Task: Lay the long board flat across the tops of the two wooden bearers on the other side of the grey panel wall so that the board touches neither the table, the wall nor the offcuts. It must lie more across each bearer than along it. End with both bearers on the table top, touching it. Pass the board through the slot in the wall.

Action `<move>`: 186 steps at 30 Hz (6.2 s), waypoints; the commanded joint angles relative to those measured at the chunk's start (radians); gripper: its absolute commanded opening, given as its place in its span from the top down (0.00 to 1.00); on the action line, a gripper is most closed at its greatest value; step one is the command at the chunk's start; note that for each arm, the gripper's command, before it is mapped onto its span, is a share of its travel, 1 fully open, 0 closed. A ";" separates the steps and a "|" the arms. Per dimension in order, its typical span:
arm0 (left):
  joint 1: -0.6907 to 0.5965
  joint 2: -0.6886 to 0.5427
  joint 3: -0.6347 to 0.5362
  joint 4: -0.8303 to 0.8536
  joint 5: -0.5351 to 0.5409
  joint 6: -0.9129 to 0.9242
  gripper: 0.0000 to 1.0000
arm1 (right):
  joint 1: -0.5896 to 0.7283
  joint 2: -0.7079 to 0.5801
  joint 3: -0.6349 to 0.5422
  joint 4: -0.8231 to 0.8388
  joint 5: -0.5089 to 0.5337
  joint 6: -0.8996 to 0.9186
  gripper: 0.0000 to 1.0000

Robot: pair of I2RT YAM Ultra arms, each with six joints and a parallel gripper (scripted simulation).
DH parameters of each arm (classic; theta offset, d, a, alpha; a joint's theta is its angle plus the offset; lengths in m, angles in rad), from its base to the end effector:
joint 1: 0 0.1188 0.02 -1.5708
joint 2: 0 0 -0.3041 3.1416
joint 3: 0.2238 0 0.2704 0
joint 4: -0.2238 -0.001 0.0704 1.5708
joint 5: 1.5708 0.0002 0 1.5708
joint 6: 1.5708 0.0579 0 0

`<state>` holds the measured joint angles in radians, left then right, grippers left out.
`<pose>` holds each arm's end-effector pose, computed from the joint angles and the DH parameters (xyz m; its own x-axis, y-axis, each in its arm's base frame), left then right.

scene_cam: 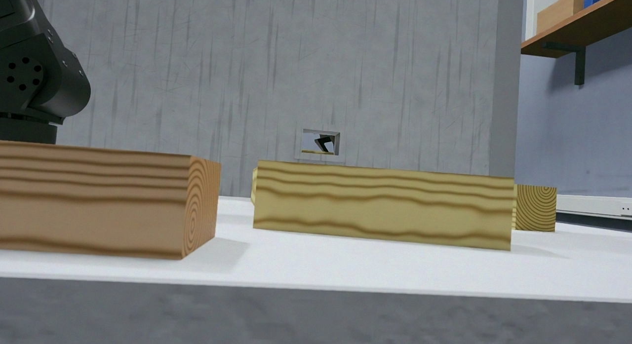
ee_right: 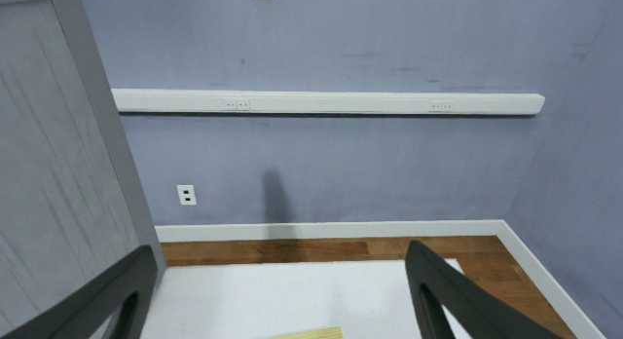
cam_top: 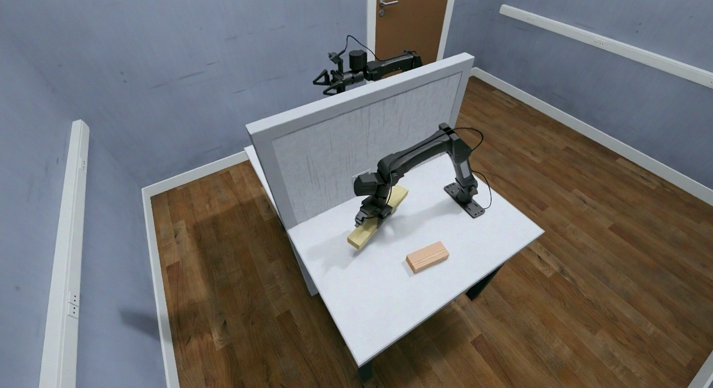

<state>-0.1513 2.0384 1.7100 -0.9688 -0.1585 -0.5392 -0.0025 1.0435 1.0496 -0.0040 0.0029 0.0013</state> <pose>0.4565 -0.0594 0.2391 -0.8715 -0.3800 -0.3099 -0.3972 0.9177 -0.0083 0.2586 0.0002 0.4433 0.0021 0.0013 -1.0000 0.0054 1.0000 0.0013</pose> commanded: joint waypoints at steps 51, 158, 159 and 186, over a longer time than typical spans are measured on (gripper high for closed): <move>0.058 0.315 0.481 -0.327 0.372 1.574 1.00 | 0.012 -0.011 0.002 -0.015 -0.004 0.000 0.00; 0.087 0.449 0.552 -0.292 0.476 1.996 0.30 | 0.012 -0.011 0.002 -0.015 -0.004 0.000 0.00; 0.087 0.437 0.557 -0.293 0.476 1.996 0.30 | 0.012 -0.011 0.002 -0.015 -0.004 0.000 0.00; 0.124 0.425 0.720 -0.500 0.479 2.030 0.30 | 0.012 -0.011 0.002 -0.015 -0.004 0.000 0.00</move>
<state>-0.0319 2.4851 2.4325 -1.4494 0.3000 1.4826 -0.0025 1.0435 1.0496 -0.0040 0.0029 0.0013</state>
